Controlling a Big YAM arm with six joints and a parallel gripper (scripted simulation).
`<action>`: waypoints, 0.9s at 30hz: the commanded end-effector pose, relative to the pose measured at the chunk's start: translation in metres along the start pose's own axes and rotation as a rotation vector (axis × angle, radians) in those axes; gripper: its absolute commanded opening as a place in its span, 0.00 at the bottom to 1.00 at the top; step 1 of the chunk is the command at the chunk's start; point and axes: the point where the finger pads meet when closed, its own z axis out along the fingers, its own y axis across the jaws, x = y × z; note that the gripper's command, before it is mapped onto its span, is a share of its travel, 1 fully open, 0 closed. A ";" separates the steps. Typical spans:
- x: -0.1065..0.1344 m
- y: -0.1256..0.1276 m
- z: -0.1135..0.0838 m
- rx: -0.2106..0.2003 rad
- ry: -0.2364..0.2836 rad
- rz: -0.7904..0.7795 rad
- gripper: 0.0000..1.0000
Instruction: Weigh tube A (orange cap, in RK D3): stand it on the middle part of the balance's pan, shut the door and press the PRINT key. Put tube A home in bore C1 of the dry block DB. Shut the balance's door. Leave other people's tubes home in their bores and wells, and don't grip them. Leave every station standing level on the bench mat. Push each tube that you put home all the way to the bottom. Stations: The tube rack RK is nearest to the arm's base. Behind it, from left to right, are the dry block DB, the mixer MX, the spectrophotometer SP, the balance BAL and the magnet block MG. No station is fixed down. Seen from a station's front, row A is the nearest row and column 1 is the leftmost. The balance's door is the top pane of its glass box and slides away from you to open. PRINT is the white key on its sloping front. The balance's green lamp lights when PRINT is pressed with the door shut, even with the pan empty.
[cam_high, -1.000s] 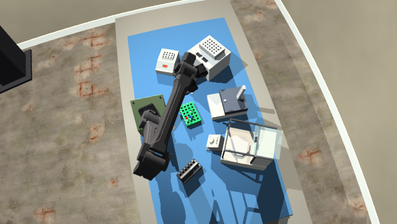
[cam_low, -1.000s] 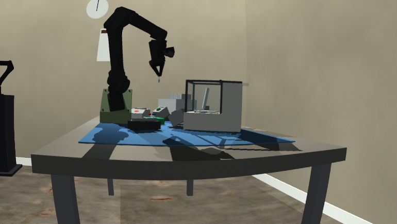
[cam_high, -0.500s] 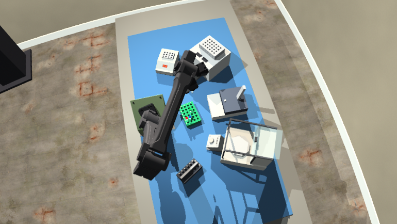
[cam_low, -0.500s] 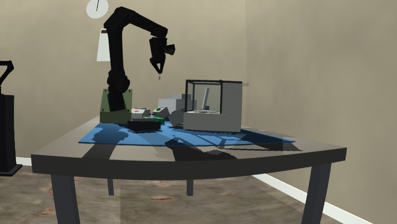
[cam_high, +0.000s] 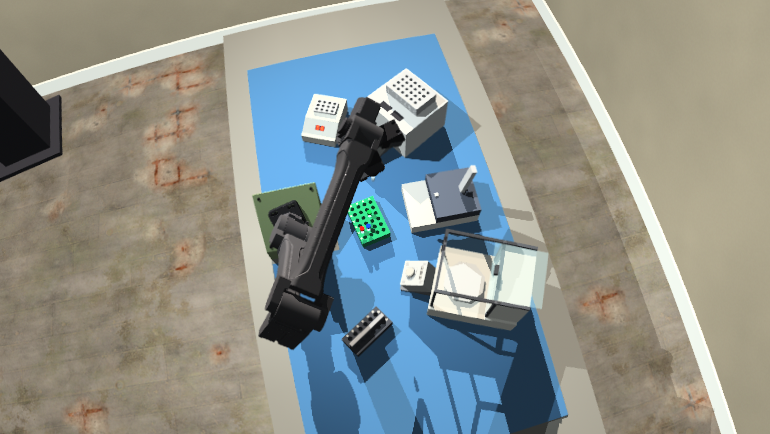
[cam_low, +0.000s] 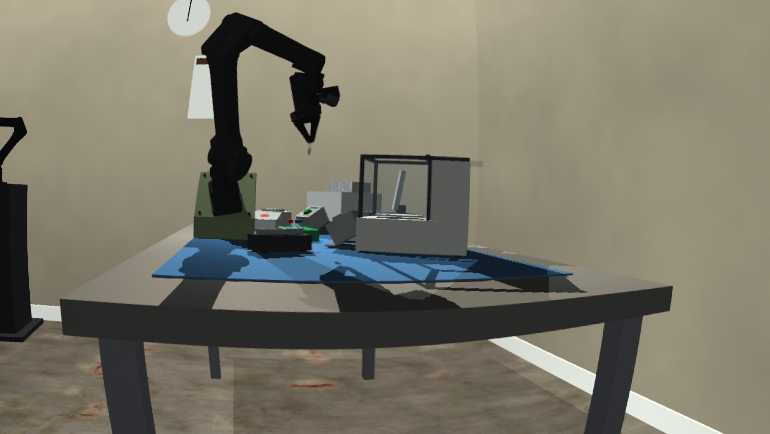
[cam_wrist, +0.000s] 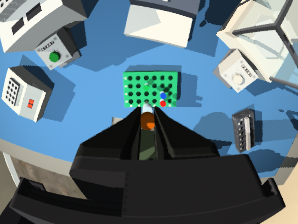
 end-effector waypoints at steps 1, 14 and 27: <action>-0.021 0.004 -0.017 -0.028 -0.025 0.040 0.09; -0.021 0.004 -0.017 -0.028 -0.025 0.040 0.09; -0.029 -0.030 -0.014 -0.007 -0.025 0.131 0.09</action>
